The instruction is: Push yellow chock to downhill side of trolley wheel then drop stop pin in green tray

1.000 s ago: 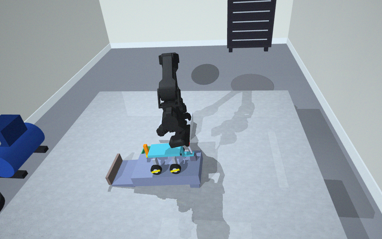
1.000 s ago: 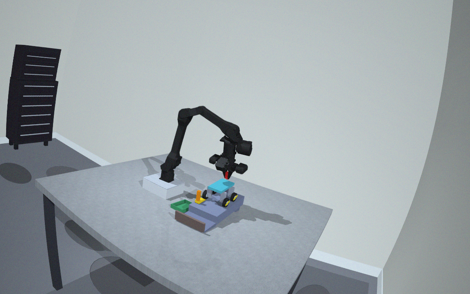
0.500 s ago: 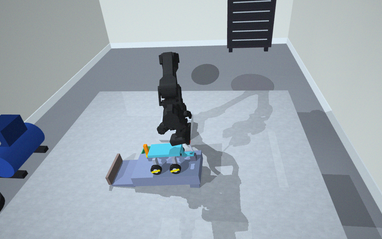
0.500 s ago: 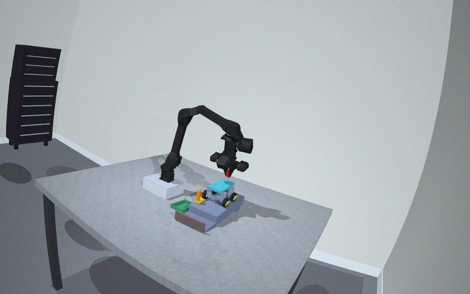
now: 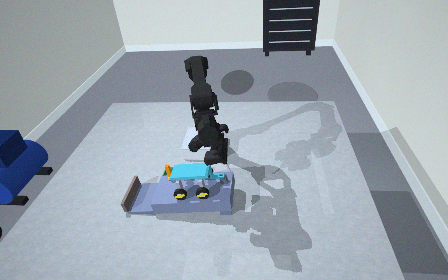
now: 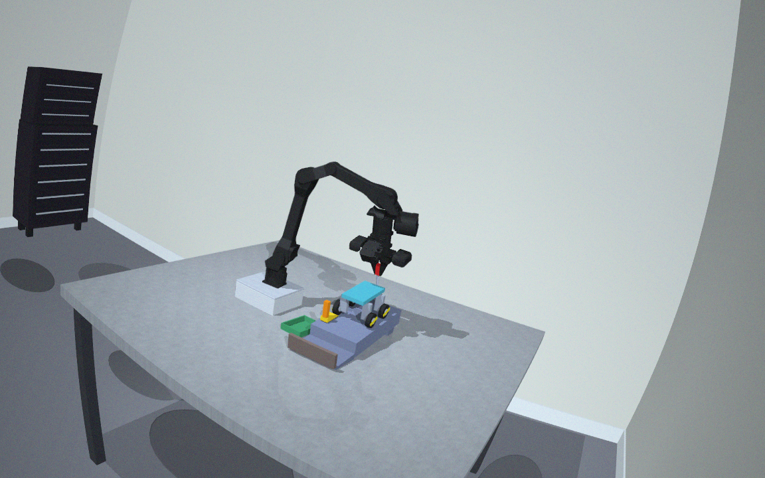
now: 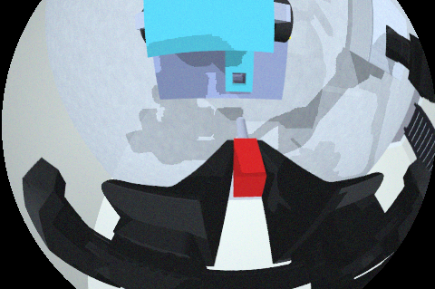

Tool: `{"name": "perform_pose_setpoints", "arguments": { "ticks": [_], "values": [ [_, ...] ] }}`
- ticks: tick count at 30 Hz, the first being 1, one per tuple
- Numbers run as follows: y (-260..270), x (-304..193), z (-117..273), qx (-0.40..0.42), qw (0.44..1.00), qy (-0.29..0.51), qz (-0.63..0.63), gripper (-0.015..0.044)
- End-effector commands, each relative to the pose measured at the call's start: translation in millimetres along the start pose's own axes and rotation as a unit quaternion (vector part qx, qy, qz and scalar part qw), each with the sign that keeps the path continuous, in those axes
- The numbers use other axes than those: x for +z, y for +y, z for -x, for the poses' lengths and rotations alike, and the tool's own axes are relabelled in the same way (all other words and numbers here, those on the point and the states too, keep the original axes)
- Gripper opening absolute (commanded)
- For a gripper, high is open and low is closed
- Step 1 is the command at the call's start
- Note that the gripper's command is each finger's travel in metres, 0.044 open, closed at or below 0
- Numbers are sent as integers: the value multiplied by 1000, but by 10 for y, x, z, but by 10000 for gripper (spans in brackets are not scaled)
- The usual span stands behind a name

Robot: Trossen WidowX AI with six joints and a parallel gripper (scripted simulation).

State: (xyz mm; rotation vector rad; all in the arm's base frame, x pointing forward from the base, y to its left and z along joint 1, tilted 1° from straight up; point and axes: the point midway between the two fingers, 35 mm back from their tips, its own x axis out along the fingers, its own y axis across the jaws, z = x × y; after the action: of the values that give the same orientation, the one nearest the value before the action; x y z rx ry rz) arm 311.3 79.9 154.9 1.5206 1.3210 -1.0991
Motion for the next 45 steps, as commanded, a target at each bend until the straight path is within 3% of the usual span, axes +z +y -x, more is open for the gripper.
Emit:
{"name": "perform_pose_setpoints", "arguments": {
  "ticks": [1, 26, 45],
  "values": [
    [10, -39, 1, 2, 1000, 0, -1, 0],
    [-813, -43, -42, -2, 1000, 1, -3, 0],
    [-803, 441, 8, -2, 1000, -2, -2, 0]
  ]
}}
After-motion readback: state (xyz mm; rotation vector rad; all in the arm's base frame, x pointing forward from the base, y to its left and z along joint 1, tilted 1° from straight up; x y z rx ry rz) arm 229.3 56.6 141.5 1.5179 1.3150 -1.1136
